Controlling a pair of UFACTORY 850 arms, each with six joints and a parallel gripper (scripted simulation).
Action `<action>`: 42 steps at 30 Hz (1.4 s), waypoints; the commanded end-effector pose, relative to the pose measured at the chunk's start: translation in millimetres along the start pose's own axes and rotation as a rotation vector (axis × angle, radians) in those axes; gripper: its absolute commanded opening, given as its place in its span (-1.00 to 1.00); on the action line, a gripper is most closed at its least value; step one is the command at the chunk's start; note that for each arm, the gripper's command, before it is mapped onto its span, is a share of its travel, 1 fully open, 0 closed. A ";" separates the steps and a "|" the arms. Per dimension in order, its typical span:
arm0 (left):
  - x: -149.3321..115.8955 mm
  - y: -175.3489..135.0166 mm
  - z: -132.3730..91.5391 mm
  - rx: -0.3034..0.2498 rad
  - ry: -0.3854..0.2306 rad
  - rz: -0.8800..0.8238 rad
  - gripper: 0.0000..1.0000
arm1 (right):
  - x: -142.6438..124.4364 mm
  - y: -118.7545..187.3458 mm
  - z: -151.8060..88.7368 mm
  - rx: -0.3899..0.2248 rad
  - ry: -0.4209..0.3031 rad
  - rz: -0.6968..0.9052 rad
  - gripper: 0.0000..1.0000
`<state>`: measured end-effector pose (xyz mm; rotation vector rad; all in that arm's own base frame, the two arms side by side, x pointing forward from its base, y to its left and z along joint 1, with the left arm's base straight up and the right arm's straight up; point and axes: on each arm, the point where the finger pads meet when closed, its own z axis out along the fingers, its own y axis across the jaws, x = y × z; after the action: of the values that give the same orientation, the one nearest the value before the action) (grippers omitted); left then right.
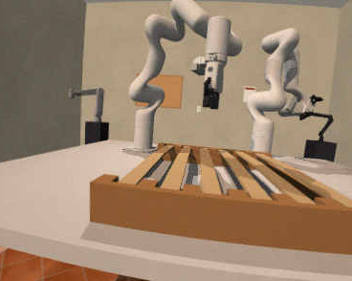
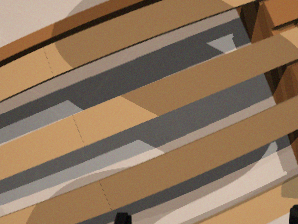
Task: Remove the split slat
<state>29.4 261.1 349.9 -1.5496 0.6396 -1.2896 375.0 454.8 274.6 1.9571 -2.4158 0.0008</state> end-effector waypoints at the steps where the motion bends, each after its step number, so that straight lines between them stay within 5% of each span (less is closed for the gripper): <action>1: -0.1 -0.4 -0.1 0.000 0.000 0.001 1.00 | 24.4 29.8 -31.7 0.001 -0.002 0.000 1.00; 16: -0.1 -0.4 -0.1 0.000 0.000 0.001 1.00 | 24.4 29.8 -31.7 0.001 -0.002 0.000 1.00; 17: -0.1 -0.4 -0.1 0.000 0.000 0.001 1.00 | 24.4 29.7 -31.2 0.001 -0.009 0.279 1.00; 33: -0.1 -0.4 -0.1 0.000 0.000 0.001 1.00 | 24.4 29.7 -31.2 0.000 -0.011 0.349 1.00; 34: -0.1 -0.4 -0.1 0.000 0.000 0.001 1.00 | 24.4 29.8 -31.2 0.000 -0.018 0.628 1.00; 42: -0.1 -0.4 -0.1 0.000 0.000 0.001 1.00 | 24.4 29.8 -31.2 0.000 -0.020 0.697 1.00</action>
<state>29.4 261.1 349.9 -1.5496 0.6396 -1.2896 341.3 437.2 306.1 1.0518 -2.9342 -0.0199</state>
